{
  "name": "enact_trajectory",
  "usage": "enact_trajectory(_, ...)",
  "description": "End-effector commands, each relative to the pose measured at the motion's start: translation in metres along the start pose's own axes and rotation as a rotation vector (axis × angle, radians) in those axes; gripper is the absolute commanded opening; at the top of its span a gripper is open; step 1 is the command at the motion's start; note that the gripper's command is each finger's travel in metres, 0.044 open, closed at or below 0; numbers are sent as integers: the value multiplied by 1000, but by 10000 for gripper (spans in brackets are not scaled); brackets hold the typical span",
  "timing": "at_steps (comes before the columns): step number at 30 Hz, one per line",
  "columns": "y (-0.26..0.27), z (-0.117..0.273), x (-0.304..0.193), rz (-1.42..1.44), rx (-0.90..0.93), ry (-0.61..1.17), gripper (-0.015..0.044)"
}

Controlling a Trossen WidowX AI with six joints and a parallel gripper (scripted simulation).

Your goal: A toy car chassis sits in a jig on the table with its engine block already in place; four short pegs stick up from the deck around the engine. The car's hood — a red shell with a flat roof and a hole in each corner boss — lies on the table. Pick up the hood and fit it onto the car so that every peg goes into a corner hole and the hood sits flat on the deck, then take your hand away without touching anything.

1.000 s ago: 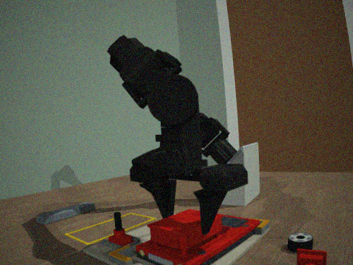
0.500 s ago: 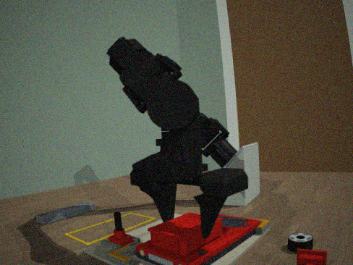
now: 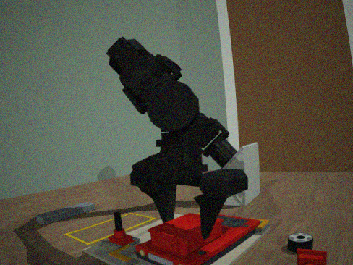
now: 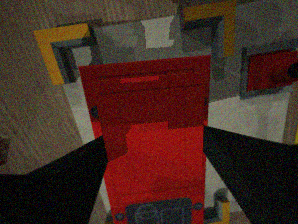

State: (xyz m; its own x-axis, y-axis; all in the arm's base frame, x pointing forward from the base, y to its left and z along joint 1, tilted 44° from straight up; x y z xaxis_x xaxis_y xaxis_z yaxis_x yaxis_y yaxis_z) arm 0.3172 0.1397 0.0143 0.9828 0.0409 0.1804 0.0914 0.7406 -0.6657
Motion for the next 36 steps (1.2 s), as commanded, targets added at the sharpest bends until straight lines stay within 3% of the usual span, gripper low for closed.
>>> enact_trajectory(1,0,0,0,0,0,0,262)
enact_trajectory(8,0,0,0,0,0,0,440)
enact_trajectory(12,1,7,1,0,1,1,440)
enact_trajectory(19,1,70,3,0,0,14,440)
enact_trajectory(36,1,72,3,0,0,14,440)
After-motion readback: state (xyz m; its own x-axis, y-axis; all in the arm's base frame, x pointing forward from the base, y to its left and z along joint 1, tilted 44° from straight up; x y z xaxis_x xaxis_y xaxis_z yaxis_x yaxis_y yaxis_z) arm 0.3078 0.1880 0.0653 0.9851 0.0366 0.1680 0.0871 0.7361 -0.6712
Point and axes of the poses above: the point midway between the two fingers, 35 mm back from their tips, its own z axis back along the fingers, its own y axis across the jaws, x = y × z, the point moved 9 cm from there along z, back along the fingers, and after that the axes turned 1 degree about -z, right-handed, at the moved point
